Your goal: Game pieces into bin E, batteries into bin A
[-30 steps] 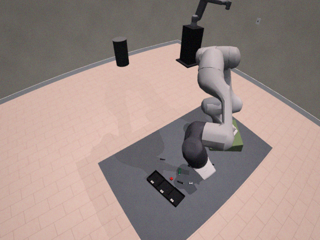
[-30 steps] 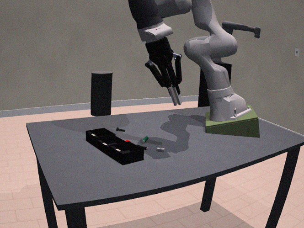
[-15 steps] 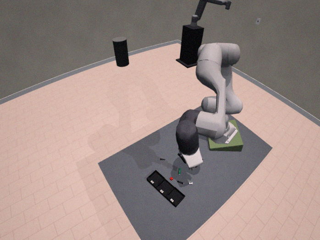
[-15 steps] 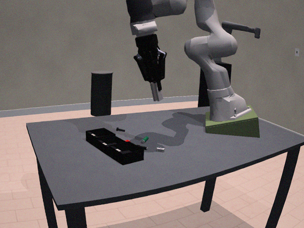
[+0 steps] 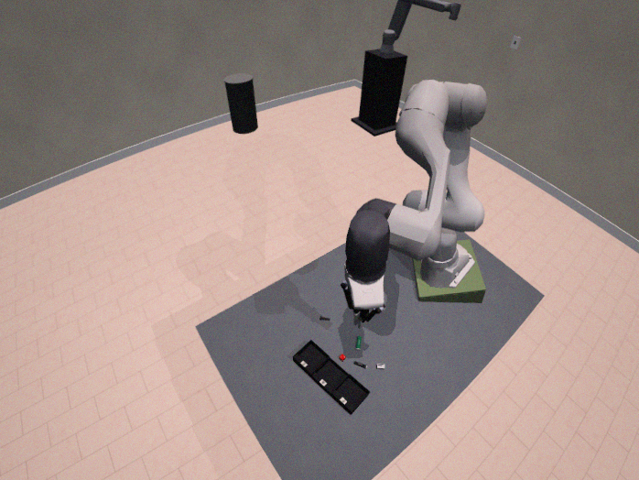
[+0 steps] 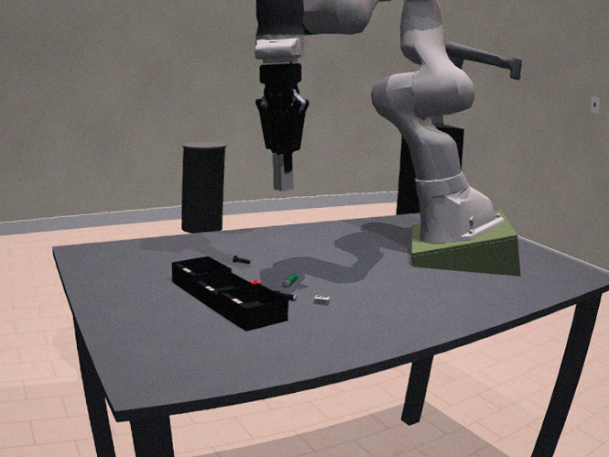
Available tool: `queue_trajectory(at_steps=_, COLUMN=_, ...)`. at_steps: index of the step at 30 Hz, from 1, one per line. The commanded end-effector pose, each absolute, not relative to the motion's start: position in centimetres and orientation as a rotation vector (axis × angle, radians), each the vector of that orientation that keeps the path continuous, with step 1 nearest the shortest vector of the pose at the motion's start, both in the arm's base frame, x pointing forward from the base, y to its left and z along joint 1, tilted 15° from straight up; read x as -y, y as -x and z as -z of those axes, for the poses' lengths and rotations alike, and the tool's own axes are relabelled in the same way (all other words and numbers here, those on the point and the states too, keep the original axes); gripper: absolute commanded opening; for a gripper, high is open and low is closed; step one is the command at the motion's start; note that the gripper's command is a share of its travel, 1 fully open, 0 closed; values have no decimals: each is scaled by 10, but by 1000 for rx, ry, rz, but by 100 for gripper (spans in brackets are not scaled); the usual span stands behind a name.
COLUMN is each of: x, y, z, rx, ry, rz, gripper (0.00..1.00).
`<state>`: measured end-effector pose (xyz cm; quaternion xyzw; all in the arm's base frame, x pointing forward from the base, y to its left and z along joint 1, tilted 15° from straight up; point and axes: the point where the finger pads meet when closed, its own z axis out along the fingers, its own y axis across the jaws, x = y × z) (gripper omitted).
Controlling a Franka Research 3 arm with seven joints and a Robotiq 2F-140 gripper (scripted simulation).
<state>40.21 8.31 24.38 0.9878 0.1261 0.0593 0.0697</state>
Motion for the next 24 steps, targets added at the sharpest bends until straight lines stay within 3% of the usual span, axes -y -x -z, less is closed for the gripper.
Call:
queue_trajectory(at_steps=1, x=-70, y=-413, z=-252, rx=-171, ry=-2968, rz=-288, gripper=5)
queue_trajectory(at_steps=20, x=-70, y=-413, z=-252, rx=-124, ry=-2965, rz=-312, gripper=5)
queue_trajectory(at_steps=24, x=-61, y=-442, z=-237, rx=-415, ry=-2921, rz=-285, gripper=5)
